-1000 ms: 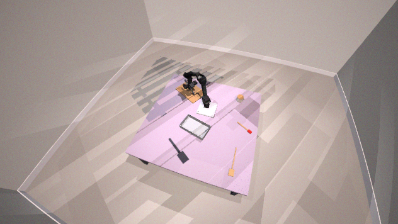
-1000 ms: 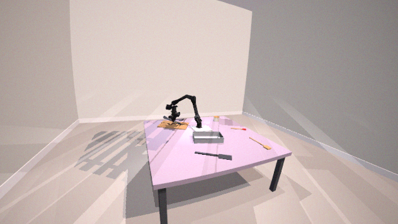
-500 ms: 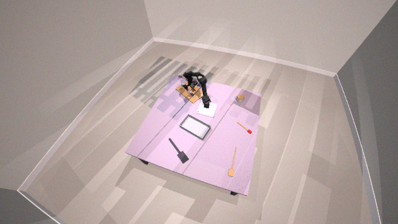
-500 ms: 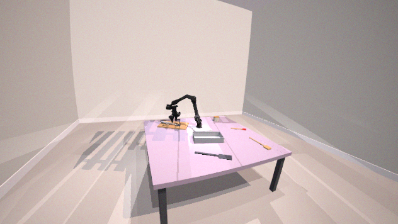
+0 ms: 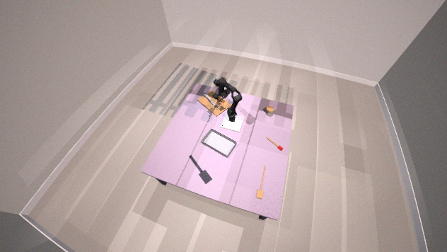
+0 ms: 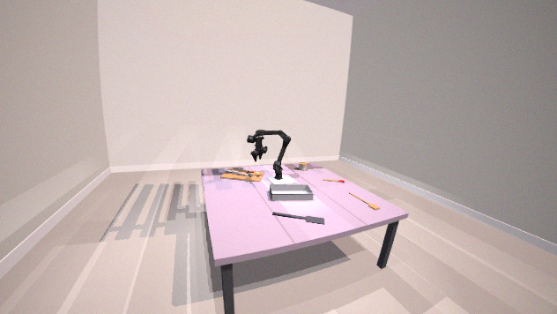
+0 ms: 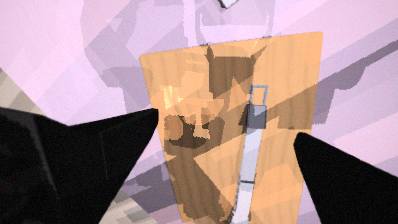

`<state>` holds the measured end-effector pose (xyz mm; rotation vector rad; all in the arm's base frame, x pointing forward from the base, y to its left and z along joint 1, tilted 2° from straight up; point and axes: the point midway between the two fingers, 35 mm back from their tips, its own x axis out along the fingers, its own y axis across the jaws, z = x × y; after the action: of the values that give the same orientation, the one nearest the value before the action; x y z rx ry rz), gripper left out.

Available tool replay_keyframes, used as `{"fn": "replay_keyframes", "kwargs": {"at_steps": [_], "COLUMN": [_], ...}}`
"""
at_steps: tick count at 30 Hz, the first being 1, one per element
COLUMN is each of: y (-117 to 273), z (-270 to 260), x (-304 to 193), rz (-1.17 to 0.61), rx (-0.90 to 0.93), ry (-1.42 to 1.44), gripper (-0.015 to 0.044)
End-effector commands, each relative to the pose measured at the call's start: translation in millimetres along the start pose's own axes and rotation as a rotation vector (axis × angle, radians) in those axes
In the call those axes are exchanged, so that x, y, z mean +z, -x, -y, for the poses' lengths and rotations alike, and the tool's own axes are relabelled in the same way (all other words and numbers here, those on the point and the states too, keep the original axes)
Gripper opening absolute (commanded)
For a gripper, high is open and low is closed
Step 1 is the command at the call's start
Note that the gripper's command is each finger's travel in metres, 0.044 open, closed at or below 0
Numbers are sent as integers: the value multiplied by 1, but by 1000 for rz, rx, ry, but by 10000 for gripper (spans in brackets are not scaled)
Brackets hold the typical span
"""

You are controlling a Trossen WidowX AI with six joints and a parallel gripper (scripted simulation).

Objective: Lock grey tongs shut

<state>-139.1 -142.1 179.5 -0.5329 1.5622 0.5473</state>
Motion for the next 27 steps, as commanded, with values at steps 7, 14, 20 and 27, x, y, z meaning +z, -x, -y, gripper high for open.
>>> {"fn": "replay_keyframes", "kwargs": {"at_steps": [7,14,20,27], "y": [18,43,43,43], "z": [-2,-2,-2,-2], "x": [11,7,7,7], "rz": [-16,-64,-64,-64], "rx": [-8,-15,-15,-15], "ry": [5,7,7,7], "gripper": [440,440,440,440]}}
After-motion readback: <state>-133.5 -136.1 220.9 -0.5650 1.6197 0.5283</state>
